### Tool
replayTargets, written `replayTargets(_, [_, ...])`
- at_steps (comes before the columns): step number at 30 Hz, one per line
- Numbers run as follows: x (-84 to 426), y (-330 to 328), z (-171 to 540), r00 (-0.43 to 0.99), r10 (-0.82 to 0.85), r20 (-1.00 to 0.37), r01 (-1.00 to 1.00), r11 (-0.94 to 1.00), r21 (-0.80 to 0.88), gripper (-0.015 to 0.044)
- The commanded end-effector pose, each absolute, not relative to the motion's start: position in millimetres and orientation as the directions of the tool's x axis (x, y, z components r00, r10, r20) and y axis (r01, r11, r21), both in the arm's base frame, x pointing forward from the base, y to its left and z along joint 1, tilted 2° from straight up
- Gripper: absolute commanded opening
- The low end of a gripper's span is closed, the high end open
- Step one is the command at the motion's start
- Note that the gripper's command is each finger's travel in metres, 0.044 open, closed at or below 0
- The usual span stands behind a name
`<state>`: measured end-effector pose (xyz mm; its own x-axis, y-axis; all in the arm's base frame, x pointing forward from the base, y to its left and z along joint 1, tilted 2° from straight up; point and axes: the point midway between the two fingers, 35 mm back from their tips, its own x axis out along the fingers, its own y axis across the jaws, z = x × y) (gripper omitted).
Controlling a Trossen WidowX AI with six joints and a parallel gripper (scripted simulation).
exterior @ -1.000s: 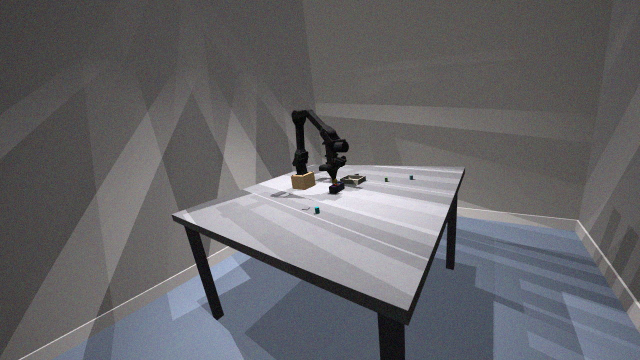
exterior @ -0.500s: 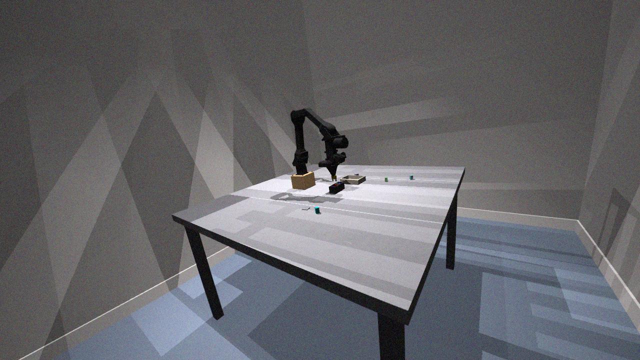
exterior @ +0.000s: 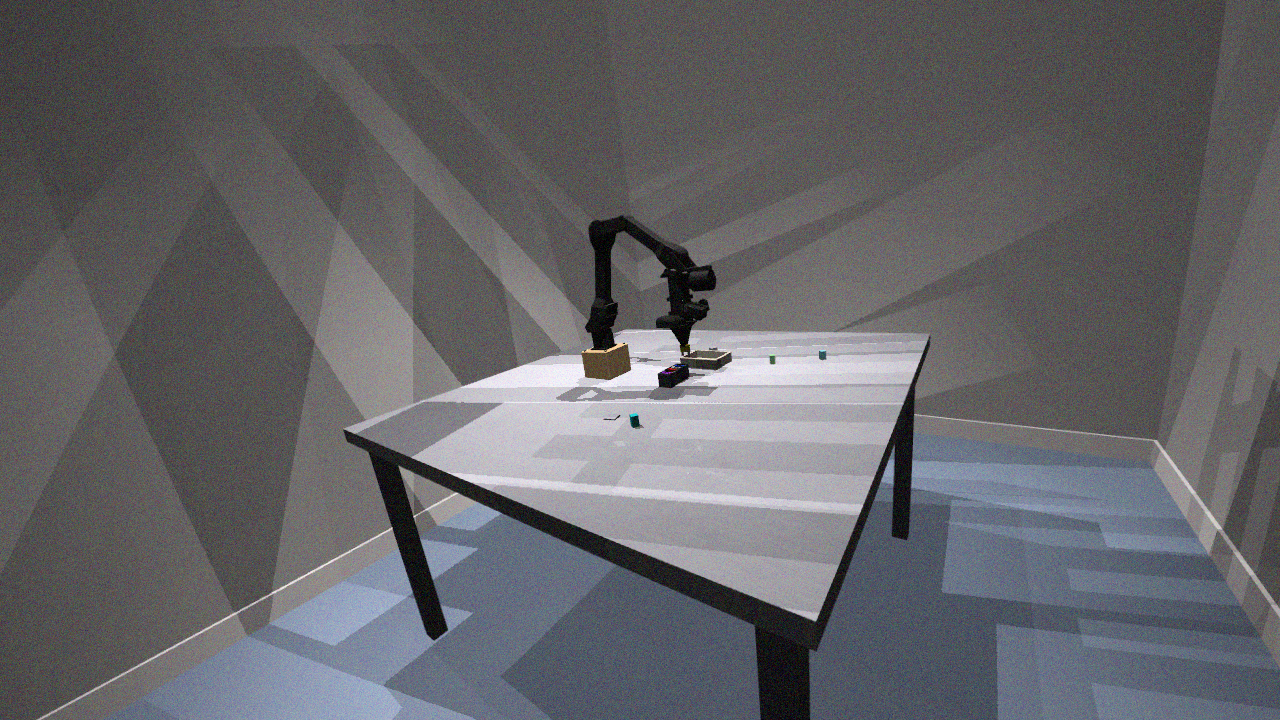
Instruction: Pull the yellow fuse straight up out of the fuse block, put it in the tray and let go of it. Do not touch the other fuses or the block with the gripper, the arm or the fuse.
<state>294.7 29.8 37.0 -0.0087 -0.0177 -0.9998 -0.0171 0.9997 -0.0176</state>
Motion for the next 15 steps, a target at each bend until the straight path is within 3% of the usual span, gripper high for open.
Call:
replayTargets(1, [297.0, 48.8, 37.9, -0.008, -0.01, -1.0, -0.015, 1.0, -0.01, 0.0])
replayTargets(15, [291.8, 126.7, 37.2, -0.009, -0.003, -1.0, -0.015, 1.0, -0.003, 0.0])
